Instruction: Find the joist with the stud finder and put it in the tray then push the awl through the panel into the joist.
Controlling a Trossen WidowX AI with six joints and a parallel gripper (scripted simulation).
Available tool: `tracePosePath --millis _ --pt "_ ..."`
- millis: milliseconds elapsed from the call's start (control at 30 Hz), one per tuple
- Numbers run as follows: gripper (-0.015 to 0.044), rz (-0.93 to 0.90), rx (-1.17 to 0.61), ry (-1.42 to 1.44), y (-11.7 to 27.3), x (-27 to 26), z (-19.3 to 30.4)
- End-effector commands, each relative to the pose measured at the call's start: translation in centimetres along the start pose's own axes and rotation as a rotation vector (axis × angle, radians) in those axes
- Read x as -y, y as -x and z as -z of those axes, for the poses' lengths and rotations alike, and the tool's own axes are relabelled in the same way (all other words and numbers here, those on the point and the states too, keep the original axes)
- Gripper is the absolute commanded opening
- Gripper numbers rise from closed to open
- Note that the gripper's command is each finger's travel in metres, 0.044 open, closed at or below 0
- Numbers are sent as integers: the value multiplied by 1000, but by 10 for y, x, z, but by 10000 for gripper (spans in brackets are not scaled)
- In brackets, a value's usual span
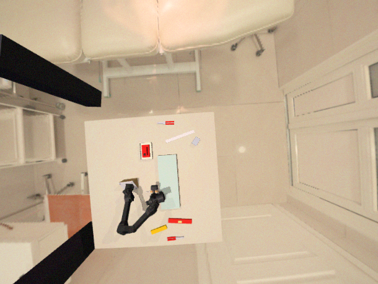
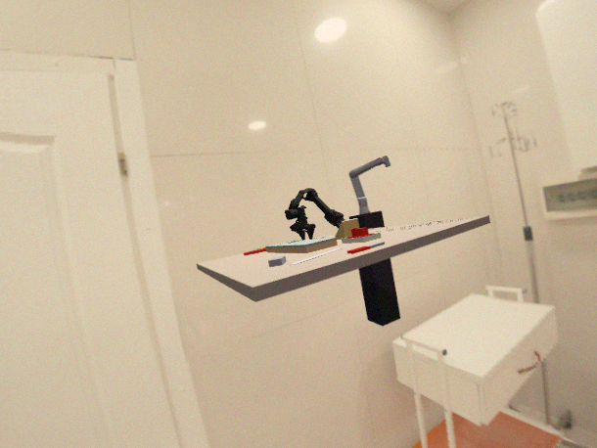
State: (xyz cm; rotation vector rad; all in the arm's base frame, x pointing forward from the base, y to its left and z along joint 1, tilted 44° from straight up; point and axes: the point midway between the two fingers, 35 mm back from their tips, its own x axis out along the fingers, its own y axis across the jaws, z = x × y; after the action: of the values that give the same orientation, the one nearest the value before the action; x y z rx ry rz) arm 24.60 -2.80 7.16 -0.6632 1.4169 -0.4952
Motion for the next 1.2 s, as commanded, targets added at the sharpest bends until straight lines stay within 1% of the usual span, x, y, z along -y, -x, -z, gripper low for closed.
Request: tracePosePath --millis 0,300,467,933,1167 --pt "440 6 -9 10 -9 0 2" --pt "440 8 -9 10 -23 0 2" --pt "440 8 -9 10 -24 0 2" --pt "73 8 -9 10 -24 0 2" --pt "26 8 -9 10 -24 0 2"
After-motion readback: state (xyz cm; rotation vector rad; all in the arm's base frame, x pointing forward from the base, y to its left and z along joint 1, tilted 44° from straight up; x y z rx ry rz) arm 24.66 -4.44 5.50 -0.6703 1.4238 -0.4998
